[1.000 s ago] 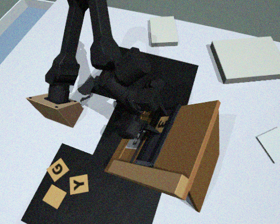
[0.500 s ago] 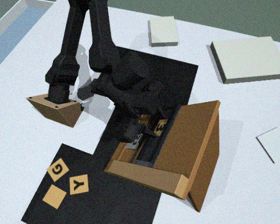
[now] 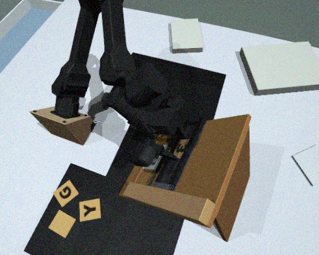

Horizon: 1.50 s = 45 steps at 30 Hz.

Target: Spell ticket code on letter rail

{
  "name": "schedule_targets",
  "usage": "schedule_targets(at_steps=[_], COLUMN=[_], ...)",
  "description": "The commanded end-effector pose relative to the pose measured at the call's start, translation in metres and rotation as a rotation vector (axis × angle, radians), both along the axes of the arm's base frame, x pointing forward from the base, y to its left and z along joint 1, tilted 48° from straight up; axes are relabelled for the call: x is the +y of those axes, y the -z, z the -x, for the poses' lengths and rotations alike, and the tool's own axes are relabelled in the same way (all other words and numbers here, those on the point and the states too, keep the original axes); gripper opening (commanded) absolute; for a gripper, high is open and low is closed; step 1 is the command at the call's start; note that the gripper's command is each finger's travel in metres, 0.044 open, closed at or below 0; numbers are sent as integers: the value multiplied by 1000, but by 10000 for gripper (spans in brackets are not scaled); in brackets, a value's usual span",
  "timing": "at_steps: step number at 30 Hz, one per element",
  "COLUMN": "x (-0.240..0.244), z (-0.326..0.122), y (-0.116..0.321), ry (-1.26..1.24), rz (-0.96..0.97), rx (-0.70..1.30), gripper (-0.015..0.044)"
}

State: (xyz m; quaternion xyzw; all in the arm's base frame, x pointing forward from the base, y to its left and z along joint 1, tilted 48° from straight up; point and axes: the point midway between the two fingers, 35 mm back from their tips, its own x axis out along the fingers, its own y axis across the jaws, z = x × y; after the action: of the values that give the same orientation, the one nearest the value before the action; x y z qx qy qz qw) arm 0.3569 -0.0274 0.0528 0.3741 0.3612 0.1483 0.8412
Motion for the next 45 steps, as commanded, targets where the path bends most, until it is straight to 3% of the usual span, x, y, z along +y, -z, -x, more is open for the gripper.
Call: schedule_targets(at_steps=[1, 45], x=[-3, -23], z=[-1, 0], y=[1, 21], ry=[-1, -1], rz=[2, 3], rx=[-7, -8], gripper=[0, 0])
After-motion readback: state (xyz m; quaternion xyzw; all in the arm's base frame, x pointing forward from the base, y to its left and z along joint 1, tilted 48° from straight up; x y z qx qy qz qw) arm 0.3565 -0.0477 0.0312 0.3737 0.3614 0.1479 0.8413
